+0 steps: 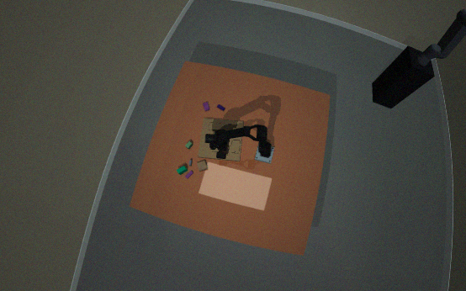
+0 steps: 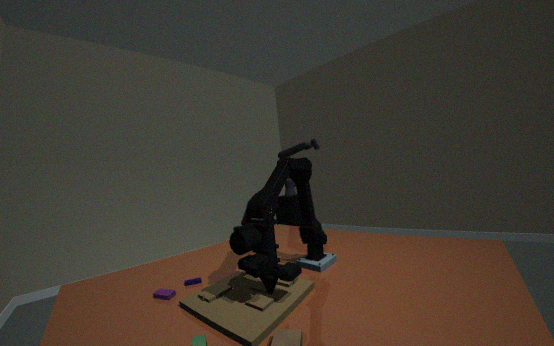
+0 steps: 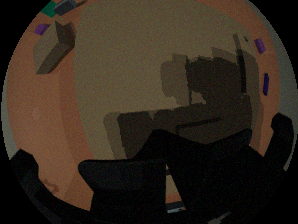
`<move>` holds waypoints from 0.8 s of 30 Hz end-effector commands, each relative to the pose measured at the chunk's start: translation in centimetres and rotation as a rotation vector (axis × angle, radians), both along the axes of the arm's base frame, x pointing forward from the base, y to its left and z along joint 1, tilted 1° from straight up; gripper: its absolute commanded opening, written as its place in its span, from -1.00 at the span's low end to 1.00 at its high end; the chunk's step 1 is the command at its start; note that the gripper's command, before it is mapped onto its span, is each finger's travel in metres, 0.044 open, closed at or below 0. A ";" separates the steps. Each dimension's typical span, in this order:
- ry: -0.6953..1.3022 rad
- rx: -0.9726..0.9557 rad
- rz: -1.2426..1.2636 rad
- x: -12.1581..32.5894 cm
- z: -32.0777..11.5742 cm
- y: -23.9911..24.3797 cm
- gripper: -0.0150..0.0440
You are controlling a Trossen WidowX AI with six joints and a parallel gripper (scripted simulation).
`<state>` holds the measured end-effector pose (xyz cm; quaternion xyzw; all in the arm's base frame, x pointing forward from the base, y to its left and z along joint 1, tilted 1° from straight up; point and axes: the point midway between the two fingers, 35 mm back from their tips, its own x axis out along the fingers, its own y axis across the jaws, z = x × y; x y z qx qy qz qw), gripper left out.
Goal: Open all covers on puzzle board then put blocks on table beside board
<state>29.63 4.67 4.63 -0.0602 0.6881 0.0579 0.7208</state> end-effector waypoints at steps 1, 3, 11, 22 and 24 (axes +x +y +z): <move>0.007 0.006 -0.004 -0.2 -0.3 0.1 -0.49; 0.007 0.006 -0.004 -0.1 -0.3 0.1 -0.49; 0.006 0.006 -0.004 0.6 -0.2 0.2 -0.49; 0.005 0.006 -0.004 1.7 0.0 0.4 -0.49; 0.005 0.006 -0.004 1.9 0.0 0.4 -0.49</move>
